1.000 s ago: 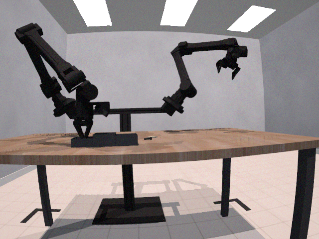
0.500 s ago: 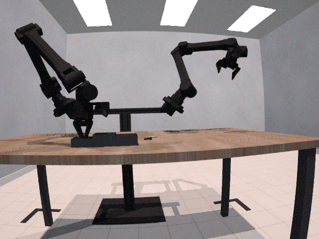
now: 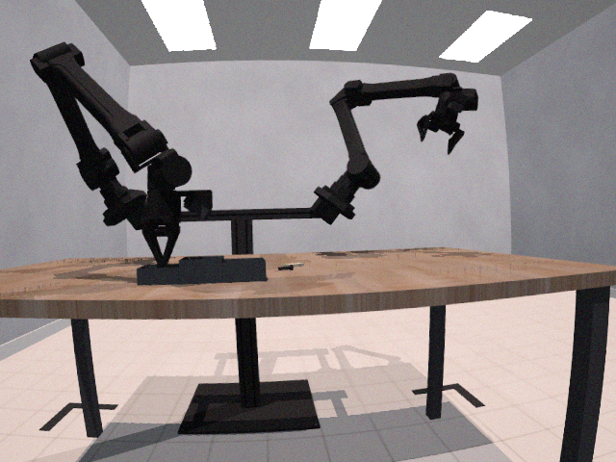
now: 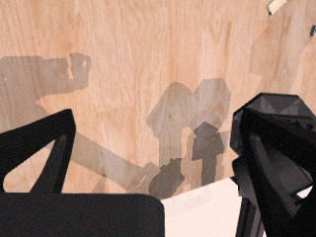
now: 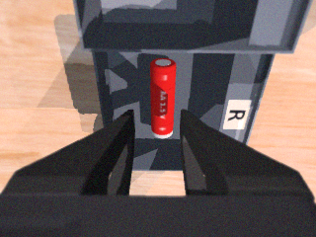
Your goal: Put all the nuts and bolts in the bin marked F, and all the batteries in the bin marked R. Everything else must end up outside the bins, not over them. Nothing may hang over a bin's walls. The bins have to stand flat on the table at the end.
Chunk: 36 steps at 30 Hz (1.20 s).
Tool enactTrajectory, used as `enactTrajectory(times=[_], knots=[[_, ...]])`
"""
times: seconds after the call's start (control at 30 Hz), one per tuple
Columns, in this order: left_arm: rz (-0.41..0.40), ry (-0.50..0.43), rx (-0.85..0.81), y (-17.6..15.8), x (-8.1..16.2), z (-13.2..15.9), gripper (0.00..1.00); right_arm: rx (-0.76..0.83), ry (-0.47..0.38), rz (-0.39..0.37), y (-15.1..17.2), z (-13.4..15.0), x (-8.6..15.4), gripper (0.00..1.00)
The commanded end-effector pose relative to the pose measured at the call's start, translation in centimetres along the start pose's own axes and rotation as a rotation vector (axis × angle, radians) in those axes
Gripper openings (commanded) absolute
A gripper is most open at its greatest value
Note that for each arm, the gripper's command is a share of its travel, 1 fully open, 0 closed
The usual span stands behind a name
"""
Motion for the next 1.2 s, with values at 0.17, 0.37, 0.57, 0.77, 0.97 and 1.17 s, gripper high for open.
enactTrajectory(times=[0.17,0.37,0.57,0.77,0.97,1.17], knots=[[-0.042,-0.042,0.009,0.8,2.3,-0.4,1.00,-0.035,-0.017,0.027,-1.4,0.3,2.5,0.28],[-0.042,-0.042,0.009,0.8,2.3,-0.4,1.00,-0.035,-0.028,0.054,-2.3,-0.5,5.8,0.28],[-0.042,-0.042,0.009,0.8,2.3,-0.4,1.00,-0.065,-0.027,0.033,-2.8,0.8,5.3,0.28],[-0.042,-0.042,0.009,0.8,2.3,-0.4,1.00,-0.019,-0.004,0.009,-0.4,-0.2,3.8,0.28],[-0.042,-0.042,0.009,0.8,2.3,-0.4,1.00,-0.019,-0.005,0.011,-0.2,-0.4,3.6,0.28],[-0.042,-0.042,0.009,0.8,2.3,-0.4,1.00,-0.015,-0.004,0.010,0.0,-0.5,3.4,0.28]])
Point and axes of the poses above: on each arm, the point where the finger pads meet when closed, its own x axis back along the fingers, its own y axis across the jaws, z = x × y, the point moved 2 cm from there along x, back along the fingers, and after that the axes turned 2 degrees about x, right-handed, at the moved point
